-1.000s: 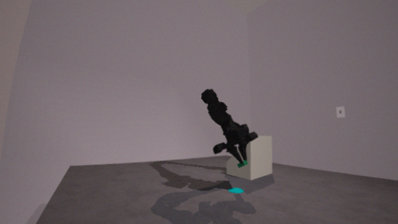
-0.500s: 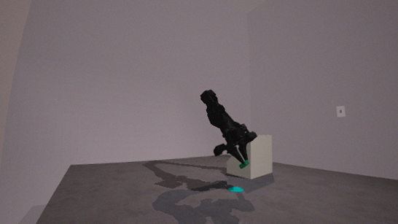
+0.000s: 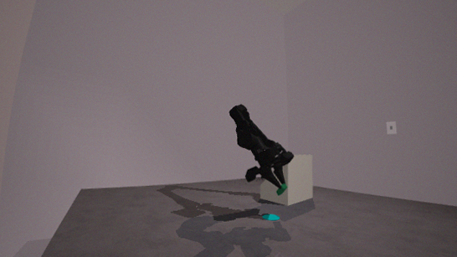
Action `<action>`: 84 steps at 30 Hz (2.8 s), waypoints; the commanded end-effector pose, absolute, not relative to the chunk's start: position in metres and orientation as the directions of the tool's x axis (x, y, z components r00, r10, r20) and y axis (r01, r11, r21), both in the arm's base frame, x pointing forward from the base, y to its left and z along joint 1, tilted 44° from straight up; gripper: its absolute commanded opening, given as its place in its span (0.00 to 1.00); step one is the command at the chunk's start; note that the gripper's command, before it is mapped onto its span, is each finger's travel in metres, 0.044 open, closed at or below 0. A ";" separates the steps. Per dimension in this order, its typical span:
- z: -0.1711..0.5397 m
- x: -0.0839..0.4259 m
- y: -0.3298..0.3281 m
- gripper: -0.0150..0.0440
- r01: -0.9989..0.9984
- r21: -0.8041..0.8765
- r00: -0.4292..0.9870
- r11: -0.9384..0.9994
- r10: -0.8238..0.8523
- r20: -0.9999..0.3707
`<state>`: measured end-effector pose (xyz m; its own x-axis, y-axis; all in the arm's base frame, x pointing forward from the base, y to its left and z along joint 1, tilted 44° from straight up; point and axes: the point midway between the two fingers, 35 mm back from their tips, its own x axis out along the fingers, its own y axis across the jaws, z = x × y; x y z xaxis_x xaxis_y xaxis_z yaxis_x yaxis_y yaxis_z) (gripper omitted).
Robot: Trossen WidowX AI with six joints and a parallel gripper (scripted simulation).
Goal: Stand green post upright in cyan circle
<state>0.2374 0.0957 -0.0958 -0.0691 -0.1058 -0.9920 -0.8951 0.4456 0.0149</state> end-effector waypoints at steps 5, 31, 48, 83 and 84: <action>-0.096 0.237 0.096 0.29 -0.900 0.031 -0.054 0.435 -0.042 -0.998; -0.095 0.239 0.094 0.29 -0.913 0.047 0.010 0.406 0.135 -0.991; -0.091 0.240 0.093 0.29 -0.924 0.032 0.066 0.380 0.242 -0.968; -0.076 0.241 0.090 0.29 -0.944 -0.061 0.204 0.323 0.431 -0.879; -0.075 0.241 0.090 0.29 -0.945 -0.065 0.208 0.322 0.435 -0.876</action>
